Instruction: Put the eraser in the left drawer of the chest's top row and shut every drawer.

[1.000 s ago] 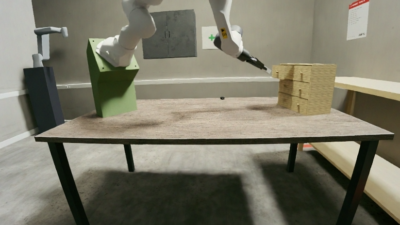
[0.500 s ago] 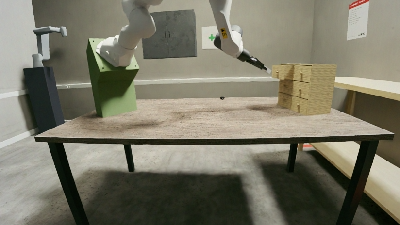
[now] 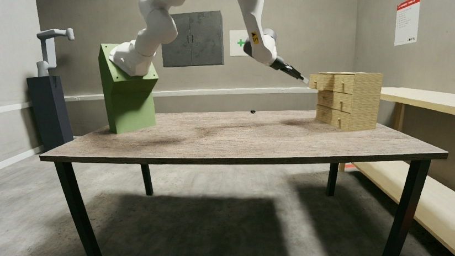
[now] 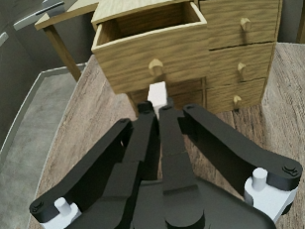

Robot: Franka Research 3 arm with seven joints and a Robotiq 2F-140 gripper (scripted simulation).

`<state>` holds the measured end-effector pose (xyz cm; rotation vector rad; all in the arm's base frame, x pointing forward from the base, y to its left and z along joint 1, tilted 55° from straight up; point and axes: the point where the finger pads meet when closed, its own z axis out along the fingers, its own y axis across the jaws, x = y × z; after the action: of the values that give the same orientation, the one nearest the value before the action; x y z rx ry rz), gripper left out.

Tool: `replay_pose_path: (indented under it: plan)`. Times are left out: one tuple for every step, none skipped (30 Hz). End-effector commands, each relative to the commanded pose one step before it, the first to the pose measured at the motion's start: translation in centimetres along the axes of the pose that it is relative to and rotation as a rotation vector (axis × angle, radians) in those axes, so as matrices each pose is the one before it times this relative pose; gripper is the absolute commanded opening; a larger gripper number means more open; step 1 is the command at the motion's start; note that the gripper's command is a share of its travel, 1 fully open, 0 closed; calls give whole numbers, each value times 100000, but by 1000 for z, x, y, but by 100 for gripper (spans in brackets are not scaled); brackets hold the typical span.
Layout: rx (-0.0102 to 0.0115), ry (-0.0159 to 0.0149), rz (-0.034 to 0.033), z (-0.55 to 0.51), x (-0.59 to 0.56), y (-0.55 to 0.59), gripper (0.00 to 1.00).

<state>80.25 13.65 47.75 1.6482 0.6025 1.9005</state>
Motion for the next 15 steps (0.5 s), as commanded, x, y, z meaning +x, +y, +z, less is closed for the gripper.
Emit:
replay_pose_path:
  plan:
    - [-48,-301,406,139,-119,102,10]
    - [0,0,0,37,21,0,10]
    - [0,0,0,42,24,0,10]
    - [0,0,0,46,27,0,10]
    - [0,0,0,51,30,0,10]
    - [1,0,0,56,33,0,10]
    - [0,0,0,62,36,0,10]
    - [-1,0,0,67,38,1,10]
    - [0,0,0,0,0,0,10]
    - [0,0,0,0,0,0,10]
    - [-1,0,0,72,41,0,10]
    - [0,0,0,77,45,0,10]
    - [0,0,0,82,48,0,10]
    - [1,1,0,87,51,-1,10]
    - [-1,0,0,93,53,1,10]
